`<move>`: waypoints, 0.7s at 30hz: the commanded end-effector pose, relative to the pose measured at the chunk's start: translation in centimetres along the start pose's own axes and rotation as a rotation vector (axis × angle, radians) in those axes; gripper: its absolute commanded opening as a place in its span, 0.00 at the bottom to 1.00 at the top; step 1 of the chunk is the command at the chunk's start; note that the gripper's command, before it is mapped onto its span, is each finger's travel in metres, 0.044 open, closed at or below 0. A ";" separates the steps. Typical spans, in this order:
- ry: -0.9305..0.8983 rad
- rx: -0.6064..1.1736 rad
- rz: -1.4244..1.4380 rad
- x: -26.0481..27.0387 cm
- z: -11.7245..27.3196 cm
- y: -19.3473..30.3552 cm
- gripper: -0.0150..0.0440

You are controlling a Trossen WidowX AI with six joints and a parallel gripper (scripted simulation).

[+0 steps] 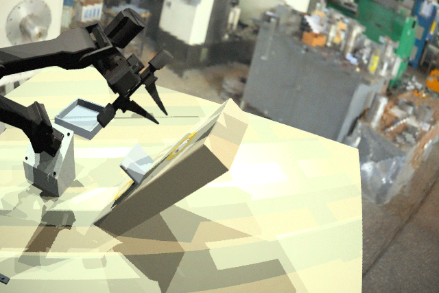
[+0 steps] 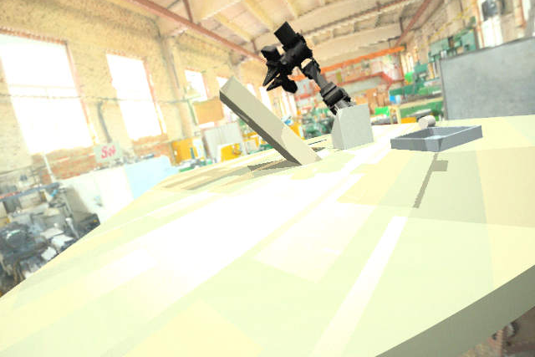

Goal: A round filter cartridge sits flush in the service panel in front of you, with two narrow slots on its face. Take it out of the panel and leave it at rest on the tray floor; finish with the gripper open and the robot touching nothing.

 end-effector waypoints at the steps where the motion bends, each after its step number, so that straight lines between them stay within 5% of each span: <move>1: 0.029 -0.028 0.028 -0.7 0.1 -0.2 0.42; 21: 0.030 -0.020 0.026 -0.5 -2.1 -0.1 0.42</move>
Point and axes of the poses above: the point midway between the two fingers, 35 mm back from their tips, its own z axis back along the fingers, its own x axis across the jaws, y = z × x, the point moved 7 cm from there along z, back along the fingers, and after that the axes turned 11 degrees about z, right-handed, at the moved point
